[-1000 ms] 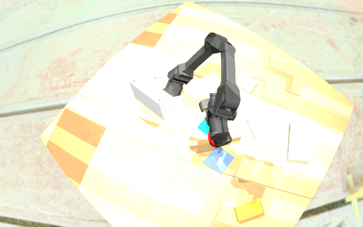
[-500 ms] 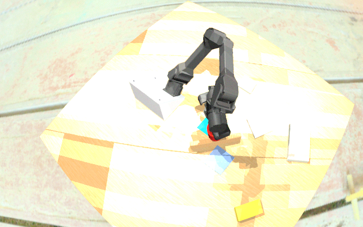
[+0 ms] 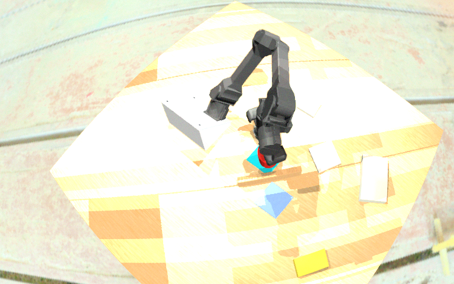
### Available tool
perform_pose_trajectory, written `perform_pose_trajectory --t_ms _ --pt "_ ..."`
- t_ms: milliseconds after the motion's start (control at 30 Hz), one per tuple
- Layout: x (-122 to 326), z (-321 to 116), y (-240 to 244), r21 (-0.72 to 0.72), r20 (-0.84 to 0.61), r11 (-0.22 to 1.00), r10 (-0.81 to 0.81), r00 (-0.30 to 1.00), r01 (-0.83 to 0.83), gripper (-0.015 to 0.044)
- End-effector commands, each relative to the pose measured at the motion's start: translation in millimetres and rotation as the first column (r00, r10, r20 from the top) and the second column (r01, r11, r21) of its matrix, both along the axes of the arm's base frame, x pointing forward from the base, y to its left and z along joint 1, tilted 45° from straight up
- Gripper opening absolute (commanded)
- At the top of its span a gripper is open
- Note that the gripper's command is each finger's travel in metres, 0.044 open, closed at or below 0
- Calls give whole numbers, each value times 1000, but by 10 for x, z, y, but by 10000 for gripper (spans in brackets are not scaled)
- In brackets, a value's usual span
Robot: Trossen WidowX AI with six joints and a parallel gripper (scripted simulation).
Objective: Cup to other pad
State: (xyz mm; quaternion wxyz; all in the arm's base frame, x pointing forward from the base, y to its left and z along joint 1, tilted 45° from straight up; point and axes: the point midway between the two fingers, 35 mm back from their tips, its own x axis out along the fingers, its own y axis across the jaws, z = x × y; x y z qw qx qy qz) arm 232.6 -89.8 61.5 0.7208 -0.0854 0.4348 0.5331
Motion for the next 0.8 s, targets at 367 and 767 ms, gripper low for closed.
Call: perform_pose_trajectory --t_ms 367,767 --pt "-223 149 148 -3 2 1000 5 1000 -5 0" --pt "-311 180 231 -2 1 1000 5 1000 -5 0"
